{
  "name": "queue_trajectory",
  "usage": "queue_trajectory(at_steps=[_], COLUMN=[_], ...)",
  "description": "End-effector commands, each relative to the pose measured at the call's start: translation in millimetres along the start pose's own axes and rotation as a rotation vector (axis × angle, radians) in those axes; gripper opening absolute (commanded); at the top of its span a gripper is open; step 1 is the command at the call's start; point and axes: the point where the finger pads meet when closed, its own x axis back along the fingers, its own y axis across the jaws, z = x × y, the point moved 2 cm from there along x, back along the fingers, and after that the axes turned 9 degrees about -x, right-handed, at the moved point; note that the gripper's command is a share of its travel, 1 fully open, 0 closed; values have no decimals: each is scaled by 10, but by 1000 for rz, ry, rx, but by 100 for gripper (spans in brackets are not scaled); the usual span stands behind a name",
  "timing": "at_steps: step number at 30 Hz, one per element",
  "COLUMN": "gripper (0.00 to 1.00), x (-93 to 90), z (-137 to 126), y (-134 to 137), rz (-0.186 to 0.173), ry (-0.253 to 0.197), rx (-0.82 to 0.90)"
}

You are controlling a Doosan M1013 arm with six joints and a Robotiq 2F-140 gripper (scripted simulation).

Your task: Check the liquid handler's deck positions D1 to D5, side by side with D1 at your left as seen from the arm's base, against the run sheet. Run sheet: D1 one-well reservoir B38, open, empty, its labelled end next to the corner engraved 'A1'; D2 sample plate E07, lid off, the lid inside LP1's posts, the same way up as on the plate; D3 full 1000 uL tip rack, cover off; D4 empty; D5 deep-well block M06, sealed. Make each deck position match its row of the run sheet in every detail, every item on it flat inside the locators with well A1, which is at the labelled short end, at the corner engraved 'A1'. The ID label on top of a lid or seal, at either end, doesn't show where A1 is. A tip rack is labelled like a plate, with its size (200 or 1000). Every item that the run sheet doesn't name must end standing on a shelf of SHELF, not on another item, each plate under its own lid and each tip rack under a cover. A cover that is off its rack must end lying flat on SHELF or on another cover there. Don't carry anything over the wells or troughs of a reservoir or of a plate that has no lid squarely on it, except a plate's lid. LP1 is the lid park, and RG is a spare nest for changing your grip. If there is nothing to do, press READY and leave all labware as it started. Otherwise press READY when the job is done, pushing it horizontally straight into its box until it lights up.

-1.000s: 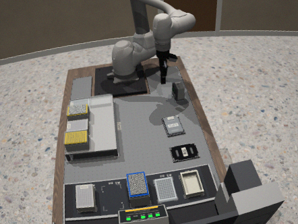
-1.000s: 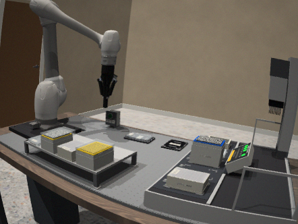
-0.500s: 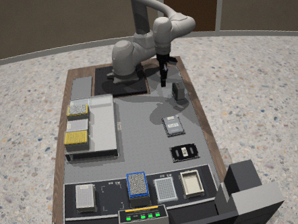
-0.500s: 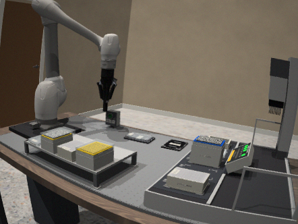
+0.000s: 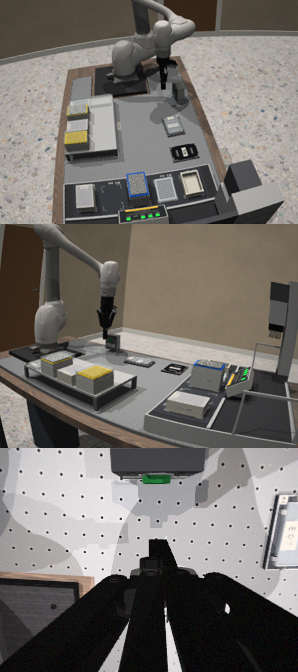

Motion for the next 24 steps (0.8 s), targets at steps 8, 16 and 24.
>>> queue_trajectory(at_steps=[8, 16, 24], gripper=[10, 10, 10], x=[-197, -297, -430], z=[-6, -7, -8], y=[-14, -15, -15], rz=[1, 1, 1], ry=[-1, -1, -1], rx=[-4, -4, -4])
